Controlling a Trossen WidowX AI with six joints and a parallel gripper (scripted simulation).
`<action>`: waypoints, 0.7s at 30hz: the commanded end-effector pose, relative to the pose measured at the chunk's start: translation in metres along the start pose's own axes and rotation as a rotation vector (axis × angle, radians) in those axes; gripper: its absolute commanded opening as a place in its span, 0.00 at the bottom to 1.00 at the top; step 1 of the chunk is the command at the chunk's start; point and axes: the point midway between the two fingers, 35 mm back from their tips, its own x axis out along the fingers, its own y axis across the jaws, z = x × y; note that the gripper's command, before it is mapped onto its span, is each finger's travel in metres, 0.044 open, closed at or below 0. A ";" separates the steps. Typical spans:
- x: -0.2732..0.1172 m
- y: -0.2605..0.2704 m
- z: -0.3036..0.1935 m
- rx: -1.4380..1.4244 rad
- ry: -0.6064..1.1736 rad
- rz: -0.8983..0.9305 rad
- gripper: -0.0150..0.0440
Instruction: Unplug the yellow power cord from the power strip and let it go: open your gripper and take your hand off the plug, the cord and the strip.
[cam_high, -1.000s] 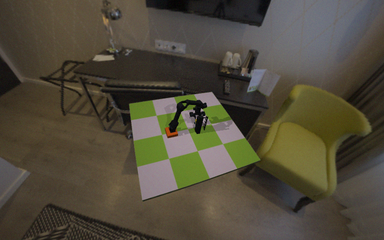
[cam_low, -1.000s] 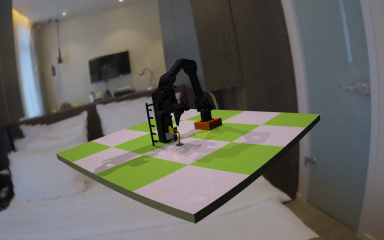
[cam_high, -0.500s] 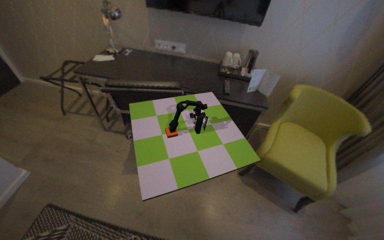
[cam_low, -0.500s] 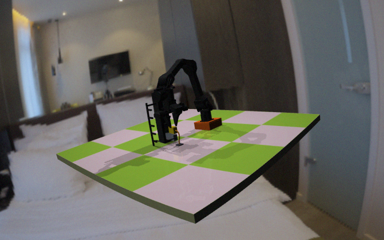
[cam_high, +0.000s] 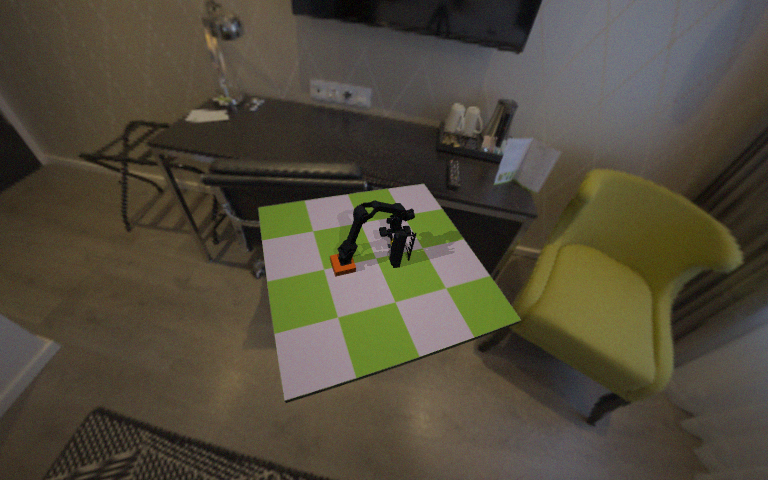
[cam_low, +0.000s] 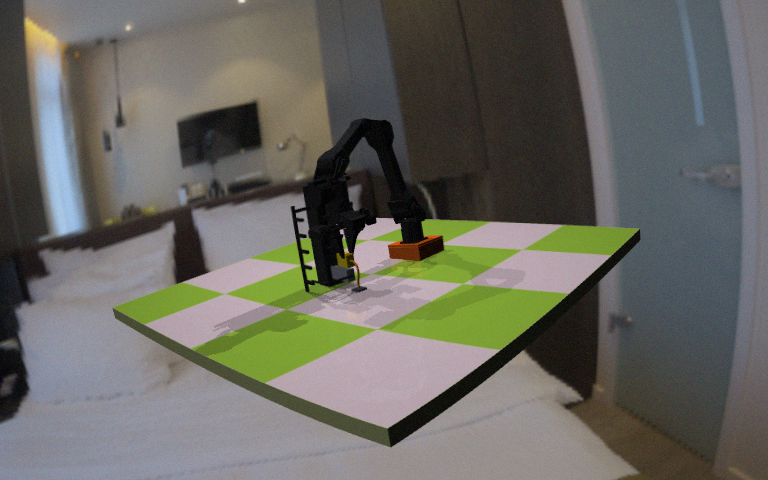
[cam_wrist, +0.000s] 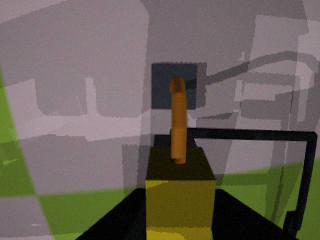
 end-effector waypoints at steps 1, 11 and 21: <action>0.000 0.000 0.000 0.001 0.000 -0.001 0.30; -0.001 -0.001 0.005 0.001 0.000 -0.001 0.25; -0.001 -0.002 0.021 0.000 -0.001 -0.001 0.25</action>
